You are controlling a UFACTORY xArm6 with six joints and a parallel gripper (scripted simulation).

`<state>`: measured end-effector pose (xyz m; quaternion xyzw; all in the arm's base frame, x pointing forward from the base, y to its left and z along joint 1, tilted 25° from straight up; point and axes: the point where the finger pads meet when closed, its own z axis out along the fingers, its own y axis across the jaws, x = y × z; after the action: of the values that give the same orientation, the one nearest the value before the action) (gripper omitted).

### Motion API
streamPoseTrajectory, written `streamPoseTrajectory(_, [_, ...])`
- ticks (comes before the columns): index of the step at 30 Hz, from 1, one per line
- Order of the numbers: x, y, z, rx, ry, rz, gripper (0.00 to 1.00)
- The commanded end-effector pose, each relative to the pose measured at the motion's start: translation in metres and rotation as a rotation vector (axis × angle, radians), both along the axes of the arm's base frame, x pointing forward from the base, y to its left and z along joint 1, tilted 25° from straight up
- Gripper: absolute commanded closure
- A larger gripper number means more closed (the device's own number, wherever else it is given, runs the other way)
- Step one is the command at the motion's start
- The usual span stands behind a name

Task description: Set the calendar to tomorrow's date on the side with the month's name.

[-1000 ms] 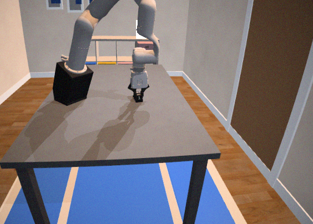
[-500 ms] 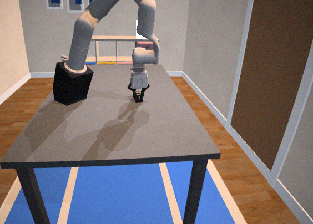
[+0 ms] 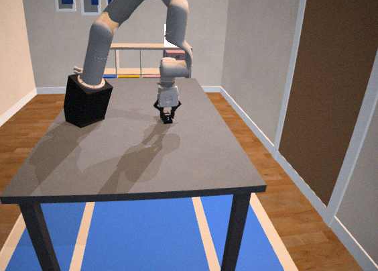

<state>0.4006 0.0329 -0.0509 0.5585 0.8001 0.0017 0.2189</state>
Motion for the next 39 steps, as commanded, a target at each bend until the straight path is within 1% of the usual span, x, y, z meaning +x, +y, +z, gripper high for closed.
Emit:
streamPoseTrajectory(1, [0.0,0.001,0.002,0.001,-0.002,0.001,0.51])
streamPoseTrajectory(5, [-0.003,0.003,0.01,0.001,-0.002,0.001,0.51])
streamPoseTrajectory(10, [-0.011,0.009,0.032,0.001,-0.002,0.001,0.51])
streamPoseTrajectory(12, [-0.011,0.009,0.032,0.001,-0.002,0.001,0.51])
streamPoseTrajectory(18, [-0.023,0.016,0.06,0.001,-0.002,0.001,0.51])
streamPoseTrajectory(22, [-0.028,0.02,0.074,0.001,-0.002,0.001,0.51])
streamPoseTrajectory(26, [-0.031,0.022,0.081,0.001,-0.002,0.001,0.51])
streamPoseTrajectory(32, [-0.031,0.022,0.082,0.001,-0.002,0.001,0.51])
streamPoseTrajectory(33, [-0.031,0.022,0.082,0.001,-0.002,0.001,0.0])
streamPoseTrajectory(39, [-0.031,0.022,0.082,0.001,-0.002,0.001,0.0])
